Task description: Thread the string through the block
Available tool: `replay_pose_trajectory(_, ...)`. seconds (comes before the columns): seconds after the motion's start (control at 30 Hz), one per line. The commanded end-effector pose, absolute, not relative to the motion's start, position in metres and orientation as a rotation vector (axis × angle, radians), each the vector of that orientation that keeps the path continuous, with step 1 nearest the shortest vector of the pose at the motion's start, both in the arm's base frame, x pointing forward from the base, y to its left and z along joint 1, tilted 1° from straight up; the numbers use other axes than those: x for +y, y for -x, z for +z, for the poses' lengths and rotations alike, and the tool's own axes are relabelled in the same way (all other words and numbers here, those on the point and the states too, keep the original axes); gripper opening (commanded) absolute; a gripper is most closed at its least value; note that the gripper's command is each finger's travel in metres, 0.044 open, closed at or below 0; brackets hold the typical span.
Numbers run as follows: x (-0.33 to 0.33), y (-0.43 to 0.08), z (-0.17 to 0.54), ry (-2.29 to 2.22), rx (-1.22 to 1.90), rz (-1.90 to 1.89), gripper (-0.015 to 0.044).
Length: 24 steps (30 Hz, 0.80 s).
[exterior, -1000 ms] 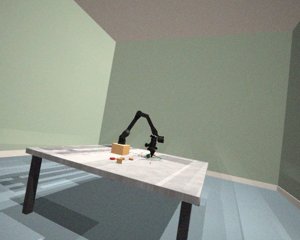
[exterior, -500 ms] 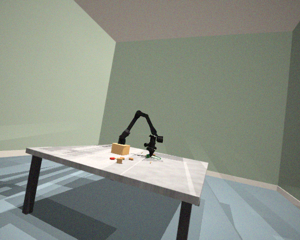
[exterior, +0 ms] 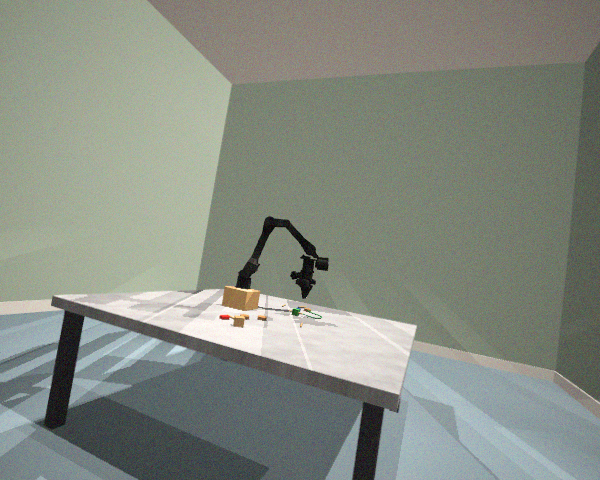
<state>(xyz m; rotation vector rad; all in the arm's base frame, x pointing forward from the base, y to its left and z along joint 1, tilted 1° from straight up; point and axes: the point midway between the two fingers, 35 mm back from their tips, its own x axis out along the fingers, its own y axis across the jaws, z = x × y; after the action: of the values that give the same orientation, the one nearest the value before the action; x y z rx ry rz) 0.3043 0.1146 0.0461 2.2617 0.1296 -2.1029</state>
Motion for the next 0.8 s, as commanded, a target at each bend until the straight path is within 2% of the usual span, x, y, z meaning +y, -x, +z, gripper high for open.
replay_pose_trajectory(0.0, 0.115, -0.305, 0.046, -2.274, 0.115, -2.108, 0.0122)
replay_pose_trajectory(0.17, 0.114, -0.297, 0.046, -2.472, -0.357, -2.314, 0.0122)
replay_pose_trajectory(0.4, 0.113, -0.285, 0.045, -2.639, -1.34, -2.507, 0.0122)
replay_pose_trajectory(0.53, 0.113, -0.278, 0.045, -2.595, -2.029, -2.489, 0.0122)
replay_pose_trajectory(0.77, 0.112, -0.27, 0.044, -2.415, -2.741, -2.342, 0.0122)
